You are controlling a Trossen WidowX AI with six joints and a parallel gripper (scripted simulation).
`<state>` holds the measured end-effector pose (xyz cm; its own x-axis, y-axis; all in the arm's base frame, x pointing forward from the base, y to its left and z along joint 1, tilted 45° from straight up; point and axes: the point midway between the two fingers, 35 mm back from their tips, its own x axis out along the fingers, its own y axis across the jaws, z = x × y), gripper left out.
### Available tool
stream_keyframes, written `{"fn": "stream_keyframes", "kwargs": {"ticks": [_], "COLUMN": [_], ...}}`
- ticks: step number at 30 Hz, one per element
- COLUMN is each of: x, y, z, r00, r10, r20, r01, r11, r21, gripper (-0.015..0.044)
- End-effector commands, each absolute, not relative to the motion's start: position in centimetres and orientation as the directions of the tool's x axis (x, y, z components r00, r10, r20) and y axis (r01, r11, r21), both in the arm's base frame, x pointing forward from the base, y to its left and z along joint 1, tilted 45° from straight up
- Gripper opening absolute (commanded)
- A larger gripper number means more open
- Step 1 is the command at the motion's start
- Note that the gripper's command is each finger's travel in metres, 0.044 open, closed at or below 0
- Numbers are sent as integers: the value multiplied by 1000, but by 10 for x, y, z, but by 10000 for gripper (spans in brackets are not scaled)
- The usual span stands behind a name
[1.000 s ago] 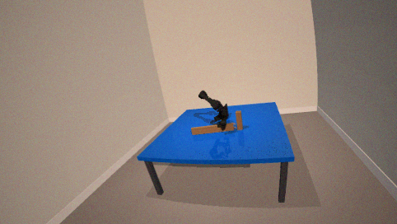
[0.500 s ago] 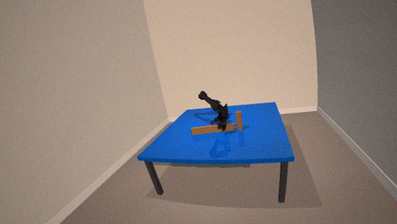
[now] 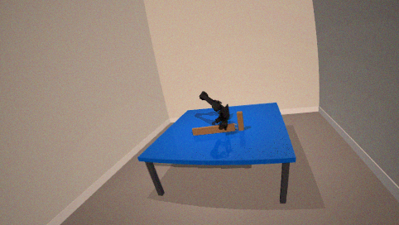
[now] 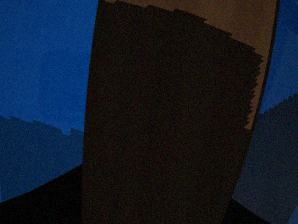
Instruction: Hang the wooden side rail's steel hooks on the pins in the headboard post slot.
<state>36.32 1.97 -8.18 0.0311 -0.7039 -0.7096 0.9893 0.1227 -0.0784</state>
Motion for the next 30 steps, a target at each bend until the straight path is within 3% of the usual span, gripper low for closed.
{"fn": "stream_keyframes", "kwargs": {"ticks": [1,30], "x": [363,349], "y": [19,19], "z": [-82,-81], "r00": [32,31], "r10": [-706,-706], "r20": [-707,-707], "r01": [989,999], "r11": [126,16], "r21": [-82,28], "gripper": [0,0]}}
